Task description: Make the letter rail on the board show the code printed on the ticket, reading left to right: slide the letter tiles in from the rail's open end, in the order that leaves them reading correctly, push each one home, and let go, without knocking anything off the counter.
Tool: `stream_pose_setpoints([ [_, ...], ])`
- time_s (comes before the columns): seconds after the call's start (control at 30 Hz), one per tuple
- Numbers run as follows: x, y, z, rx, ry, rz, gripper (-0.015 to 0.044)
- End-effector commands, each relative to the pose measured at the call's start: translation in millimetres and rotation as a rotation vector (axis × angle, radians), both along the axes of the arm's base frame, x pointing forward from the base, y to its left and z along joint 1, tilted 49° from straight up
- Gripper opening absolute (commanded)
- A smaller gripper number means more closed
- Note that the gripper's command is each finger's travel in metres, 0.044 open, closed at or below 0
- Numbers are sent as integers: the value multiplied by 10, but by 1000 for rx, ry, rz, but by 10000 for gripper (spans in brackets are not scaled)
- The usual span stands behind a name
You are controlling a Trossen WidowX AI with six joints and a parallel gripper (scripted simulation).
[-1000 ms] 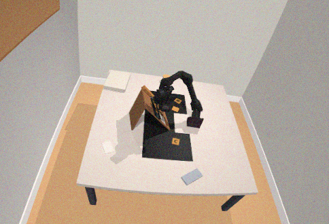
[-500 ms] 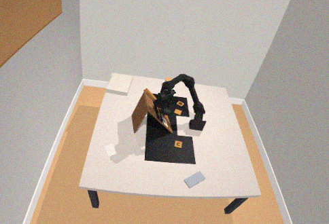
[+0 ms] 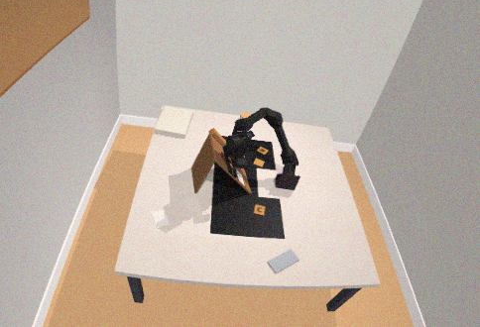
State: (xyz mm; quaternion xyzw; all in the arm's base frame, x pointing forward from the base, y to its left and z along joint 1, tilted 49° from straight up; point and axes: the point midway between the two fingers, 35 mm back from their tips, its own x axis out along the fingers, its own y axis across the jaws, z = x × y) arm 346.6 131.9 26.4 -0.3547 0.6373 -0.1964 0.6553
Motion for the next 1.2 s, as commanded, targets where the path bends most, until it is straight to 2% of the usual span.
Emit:
stream_pose_setpoints([
  [0.0, 20, -13, -30, -6, 3, 4, 0],
  [1.17, 90, -70, -45, -6, 3, 4, 0],
])
